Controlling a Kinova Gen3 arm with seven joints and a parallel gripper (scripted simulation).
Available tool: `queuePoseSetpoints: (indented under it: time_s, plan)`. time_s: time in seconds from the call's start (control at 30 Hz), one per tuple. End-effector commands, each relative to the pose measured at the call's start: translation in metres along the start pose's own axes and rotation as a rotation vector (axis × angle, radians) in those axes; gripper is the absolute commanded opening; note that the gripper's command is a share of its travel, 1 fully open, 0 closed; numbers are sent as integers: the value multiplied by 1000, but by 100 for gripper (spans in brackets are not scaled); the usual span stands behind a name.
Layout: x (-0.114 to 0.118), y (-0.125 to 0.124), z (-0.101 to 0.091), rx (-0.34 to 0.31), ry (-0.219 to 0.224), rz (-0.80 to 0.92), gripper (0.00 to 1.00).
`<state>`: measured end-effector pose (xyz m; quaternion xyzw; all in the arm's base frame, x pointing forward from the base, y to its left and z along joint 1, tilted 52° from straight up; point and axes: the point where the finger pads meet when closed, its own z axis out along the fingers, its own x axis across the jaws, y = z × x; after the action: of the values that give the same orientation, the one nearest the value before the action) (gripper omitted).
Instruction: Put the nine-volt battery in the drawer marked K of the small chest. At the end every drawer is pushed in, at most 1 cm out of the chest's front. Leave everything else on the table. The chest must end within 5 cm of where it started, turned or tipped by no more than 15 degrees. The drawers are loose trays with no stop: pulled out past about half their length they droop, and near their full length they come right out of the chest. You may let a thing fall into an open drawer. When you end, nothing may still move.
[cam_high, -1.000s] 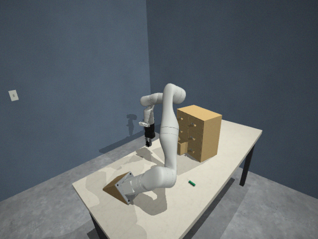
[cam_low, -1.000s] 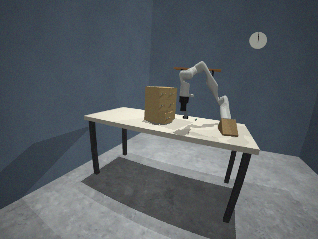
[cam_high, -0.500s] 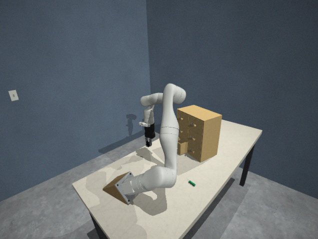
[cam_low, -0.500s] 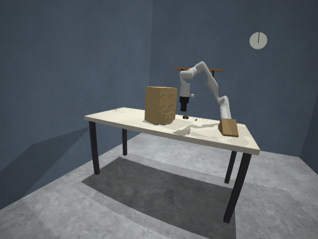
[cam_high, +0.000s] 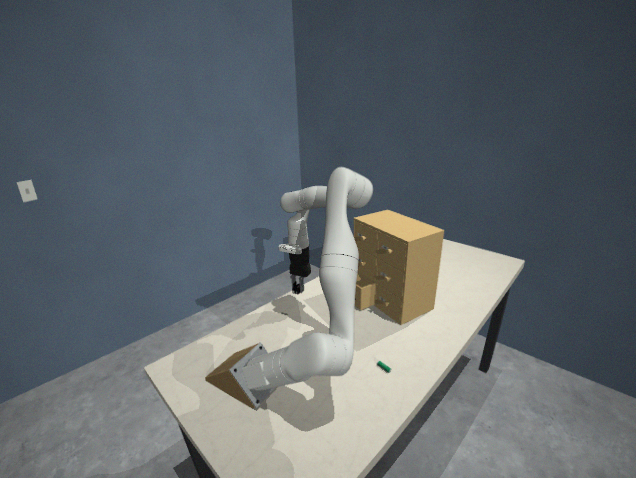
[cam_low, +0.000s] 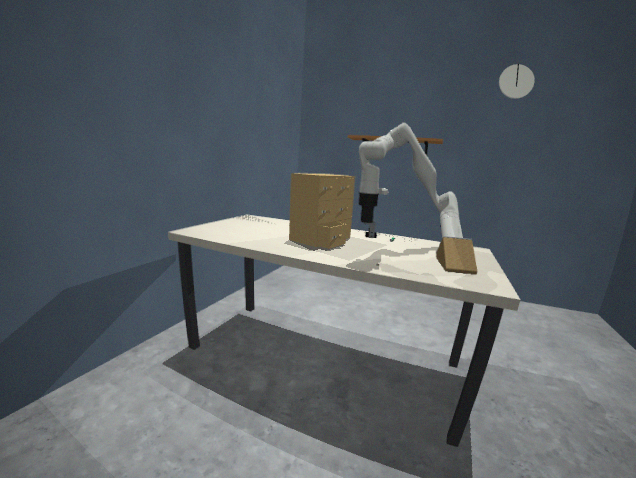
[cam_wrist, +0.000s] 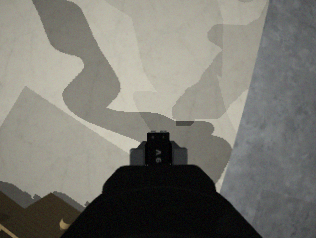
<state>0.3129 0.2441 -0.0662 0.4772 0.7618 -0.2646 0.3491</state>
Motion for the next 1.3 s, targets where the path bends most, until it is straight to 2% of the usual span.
queuePoseSetpoints:
  time_s: [0.0, 0.7, 1.27]
  plan:
    - [0, 1, -1, -1, 2, -10, 51]
    - [-7, 2, -1, -1, 2, -141, 51]
    - [-16, 4, -1, -1, 2, -317, 51]
